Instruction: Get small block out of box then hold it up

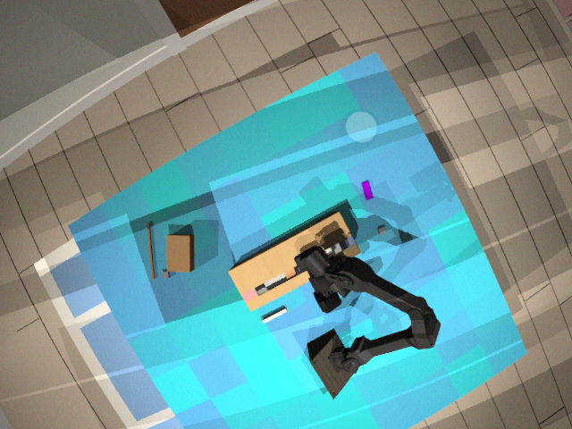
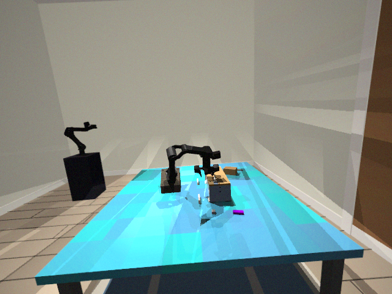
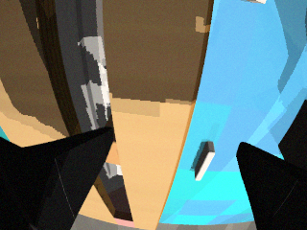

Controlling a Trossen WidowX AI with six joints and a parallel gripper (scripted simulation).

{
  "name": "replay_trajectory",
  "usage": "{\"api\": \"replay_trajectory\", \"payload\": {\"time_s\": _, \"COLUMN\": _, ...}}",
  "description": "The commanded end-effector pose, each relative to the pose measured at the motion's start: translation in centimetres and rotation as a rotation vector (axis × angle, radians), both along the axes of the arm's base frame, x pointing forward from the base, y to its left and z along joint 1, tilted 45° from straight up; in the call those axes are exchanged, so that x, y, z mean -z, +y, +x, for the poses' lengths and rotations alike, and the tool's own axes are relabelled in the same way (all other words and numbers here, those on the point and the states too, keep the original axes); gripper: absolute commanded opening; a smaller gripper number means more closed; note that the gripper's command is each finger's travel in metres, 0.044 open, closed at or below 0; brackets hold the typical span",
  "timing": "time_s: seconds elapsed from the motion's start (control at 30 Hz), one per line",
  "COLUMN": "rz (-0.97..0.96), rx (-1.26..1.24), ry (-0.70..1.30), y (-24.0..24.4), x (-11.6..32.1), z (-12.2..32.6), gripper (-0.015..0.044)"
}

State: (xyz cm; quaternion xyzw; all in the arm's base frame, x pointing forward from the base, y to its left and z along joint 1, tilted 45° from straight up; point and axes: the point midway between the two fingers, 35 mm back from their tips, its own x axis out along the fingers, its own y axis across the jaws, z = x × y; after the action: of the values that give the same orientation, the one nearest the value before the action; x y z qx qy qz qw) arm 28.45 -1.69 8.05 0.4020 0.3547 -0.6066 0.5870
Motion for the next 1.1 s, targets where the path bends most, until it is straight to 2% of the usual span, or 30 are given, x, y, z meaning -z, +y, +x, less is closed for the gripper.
{"api": "replay_trajectory", "payload": {"time_s": 0.0, "rz": -0.004, "rx": -0.003, "ry": 0.002, "y": -0.4, "x": 0.4, "z": -0.1, "gripper": 0.0400}}
{"api": "replay_trajectory", "payload": {"time_s": 0.47, "rz": -0.006, "rx": -0.003, "ry": 0.002, "y": -1.9, "x": 2.1, "z": -0.4, "gripper": 0.0400}}
{"api": "replay_trajectory", "payload": {"time_s": 1.07, "rz": -0.001, "rx": 0.001, "ry": 0.002, "y": 1.0, "x": 4.6, "z": -0.1, "gripper": 0.0400}}
